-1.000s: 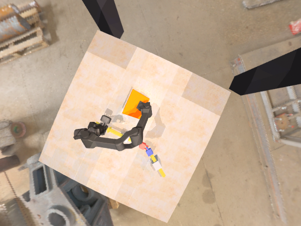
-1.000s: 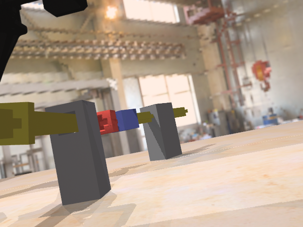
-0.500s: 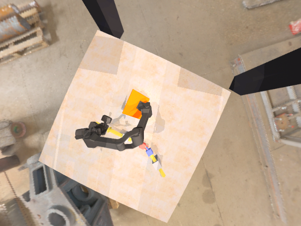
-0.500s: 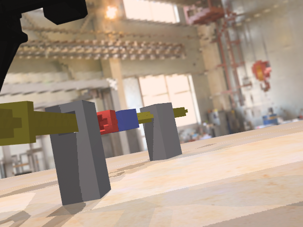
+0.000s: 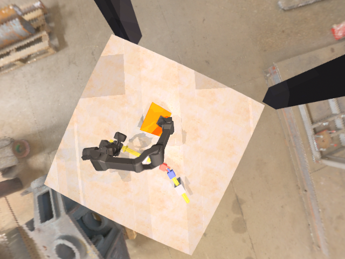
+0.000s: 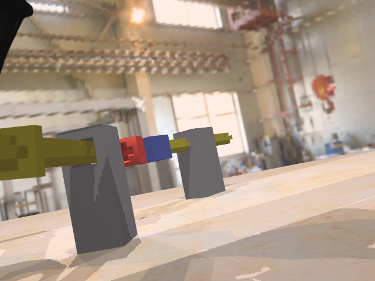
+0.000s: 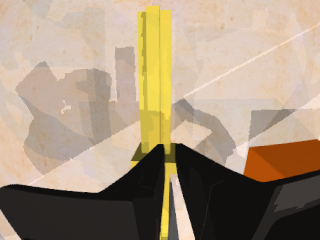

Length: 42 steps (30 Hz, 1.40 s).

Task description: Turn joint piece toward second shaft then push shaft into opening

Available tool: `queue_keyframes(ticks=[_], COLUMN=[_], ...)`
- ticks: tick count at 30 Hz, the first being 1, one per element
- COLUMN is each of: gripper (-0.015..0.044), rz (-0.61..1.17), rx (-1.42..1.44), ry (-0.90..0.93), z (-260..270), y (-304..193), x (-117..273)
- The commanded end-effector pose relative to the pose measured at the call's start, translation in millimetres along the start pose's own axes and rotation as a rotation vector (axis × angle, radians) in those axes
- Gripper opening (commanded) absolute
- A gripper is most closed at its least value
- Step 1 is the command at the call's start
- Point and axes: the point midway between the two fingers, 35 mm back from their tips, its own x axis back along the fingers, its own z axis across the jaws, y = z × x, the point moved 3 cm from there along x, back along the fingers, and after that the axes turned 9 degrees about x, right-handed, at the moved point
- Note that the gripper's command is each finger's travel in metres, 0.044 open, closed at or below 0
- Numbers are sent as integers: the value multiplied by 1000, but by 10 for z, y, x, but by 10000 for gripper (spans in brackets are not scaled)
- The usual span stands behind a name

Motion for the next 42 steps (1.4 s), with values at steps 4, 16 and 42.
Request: queue_keyframes(ticks=[4, 16, 42], gripper=[184, 440, 440], rz=[-22, -89, 100], rx=[166, 548, -12], ry=[5, 12, 11], z=[11, -29, 464], y=[3, -52, -2054], x=[271, 876, 148])
